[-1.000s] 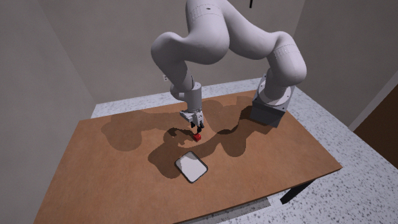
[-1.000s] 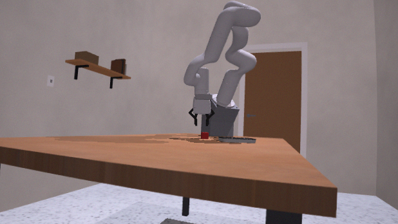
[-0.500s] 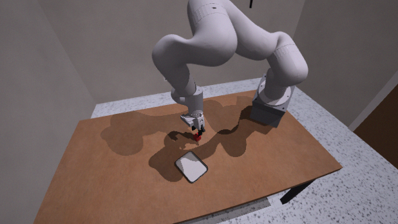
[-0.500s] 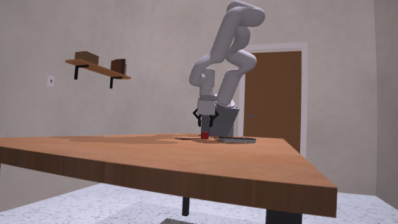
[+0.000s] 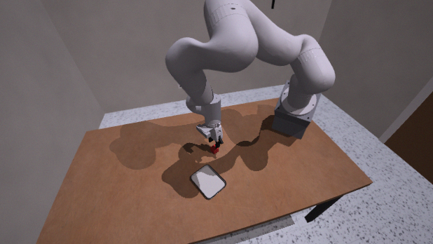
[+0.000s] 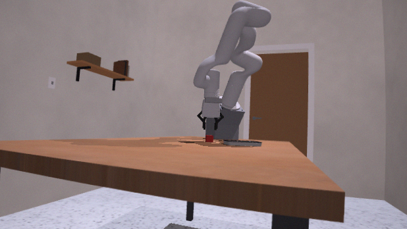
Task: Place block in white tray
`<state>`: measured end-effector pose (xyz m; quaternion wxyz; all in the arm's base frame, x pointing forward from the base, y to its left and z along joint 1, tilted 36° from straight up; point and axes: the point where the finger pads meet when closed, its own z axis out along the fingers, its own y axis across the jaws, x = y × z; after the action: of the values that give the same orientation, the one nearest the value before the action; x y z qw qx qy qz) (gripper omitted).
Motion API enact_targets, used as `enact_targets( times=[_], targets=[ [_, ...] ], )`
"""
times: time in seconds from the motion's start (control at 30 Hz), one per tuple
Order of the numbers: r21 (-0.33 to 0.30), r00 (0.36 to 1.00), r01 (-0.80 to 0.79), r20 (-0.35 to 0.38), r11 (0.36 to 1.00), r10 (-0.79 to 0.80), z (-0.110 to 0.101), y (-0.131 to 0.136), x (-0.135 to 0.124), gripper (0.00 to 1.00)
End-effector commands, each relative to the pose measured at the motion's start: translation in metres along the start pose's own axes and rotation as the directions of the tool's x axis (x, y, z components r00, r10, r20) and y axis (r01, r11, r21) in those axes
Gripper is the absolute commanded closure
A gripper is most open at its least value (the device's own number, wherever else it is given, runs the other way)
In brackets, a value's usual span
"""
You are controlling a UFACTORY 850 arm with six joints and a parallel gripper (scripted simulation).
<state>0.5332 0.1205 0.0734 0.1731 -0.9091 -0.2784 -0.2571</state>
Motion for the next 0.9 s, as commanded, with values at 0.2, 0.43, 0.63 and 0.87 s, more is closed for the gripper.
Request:
enact_targets(
  times=[0.2,0.43,0.63,0.87],
  targets=[
    [-0.001,1.0,0.0,-0.001,1.0,0.0,0.0,0.0,0.001,0.38],
    [0.0,1.0,0.0,-0.001,1.0,0.0,0.002,0.0,0.001,0.38],
    [0.0,1.0,0.0,-0.001,1.0,0.0,0.008,0.0,0.001,0.38],
    [0.0,1.0,0.0,-0.001,1.0,0.0,0.017,0.001,0.001,0.38]
  ],
)
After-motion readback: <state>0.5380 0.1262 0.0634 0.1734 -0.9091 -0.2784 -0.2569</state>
